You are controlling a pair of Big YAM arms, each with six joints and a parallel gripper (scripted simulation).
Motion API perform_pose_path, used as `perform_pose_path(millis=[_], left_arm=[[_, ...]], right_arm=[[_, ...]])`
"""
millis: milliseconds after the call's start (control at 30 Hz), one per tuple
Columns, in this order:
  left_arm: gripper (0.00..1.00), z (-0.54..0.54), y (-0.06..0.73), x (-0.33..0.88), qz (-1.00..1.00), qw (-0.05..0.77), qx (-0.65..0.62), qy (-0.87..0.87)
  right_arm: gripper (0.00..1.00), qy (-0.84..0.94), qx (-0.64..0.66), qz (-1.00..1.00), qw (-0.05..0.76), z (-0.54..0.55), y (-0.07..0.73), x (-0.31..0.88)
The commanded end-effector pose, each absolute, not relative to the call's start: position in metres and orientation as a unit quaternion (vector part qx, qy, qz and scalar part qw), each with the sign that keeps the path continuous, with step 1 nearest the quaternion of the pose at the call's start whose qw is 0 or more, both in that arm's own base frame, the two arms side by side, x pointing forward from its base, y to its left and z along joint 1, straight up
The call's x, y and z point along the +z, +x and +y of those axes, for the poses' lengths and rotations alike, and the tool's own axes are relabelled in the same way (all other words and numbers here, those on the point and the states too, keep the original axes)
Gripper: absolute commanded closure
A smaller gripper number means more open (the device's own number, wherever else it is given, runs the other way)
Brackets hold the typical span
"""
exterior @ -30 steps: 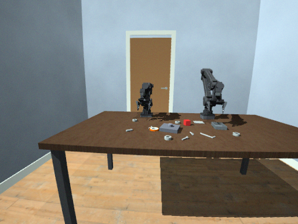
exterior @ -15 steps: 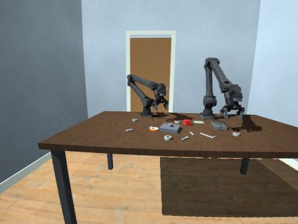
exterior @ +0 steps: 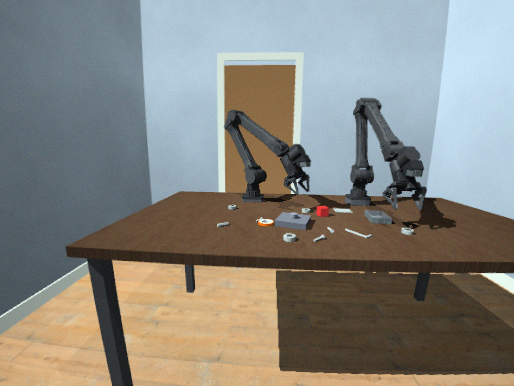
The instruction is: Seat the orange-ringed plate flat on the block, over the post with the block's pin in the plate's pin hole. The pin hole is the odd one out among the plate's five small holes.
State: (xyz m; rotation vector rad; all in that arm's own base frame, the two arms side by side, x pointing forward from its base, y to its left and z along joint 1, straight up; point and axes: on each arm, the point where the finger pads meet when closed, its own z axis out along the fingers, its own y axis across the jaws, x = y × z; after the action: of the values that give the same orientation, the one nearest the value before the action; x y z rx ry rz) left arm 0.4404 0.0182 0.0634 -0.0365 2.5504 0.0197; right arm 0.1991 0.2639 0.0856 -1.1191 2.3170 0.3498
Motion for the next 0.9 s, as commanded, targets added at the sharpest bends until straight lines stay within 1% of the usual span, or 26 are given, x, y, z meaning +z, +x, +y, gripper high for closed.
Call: perform_pose_path(millis=[0,367,567,667,700,867], left_arm=[[0.0,0.021,0.469,0.084,0.946,0.322,0.008,-0.021],[0.0,0.019,0.456,0.079,0.95,0.312,0.007,-0.02],[0.0,0.019,0.456,0.079,0.95,0.312,0.007,-0.02],[0.0,0.019,0.456,0.079,0.95,0.312,0.007,-0.02],[0.0,0.019,0.456,0.079,0.95,0.312,0.007,-0.02],[0.0,0.019,0.456,0.079,0.95,0.312,0.007,-0.02]], right_arm=[[0.0,-0.436,0.141,0.839,0.293,0.29,0.211,0.106],[0.0,-0.433,0.149,0.841,0.288,0.297,0.211,0.106],[0.0,-0.419,0.133,0.853,0.281,0.273,0.22,0.095],[0.0,-0.389,0.122,0.867,0.287,0.254,0.241,0.095],[0.0,-0.372,0.121,0.87,0.301,0.253,0.26,0.105],[0.0,-0.276,0.091,0.905,0.312,0.196,0.321,0.105]])
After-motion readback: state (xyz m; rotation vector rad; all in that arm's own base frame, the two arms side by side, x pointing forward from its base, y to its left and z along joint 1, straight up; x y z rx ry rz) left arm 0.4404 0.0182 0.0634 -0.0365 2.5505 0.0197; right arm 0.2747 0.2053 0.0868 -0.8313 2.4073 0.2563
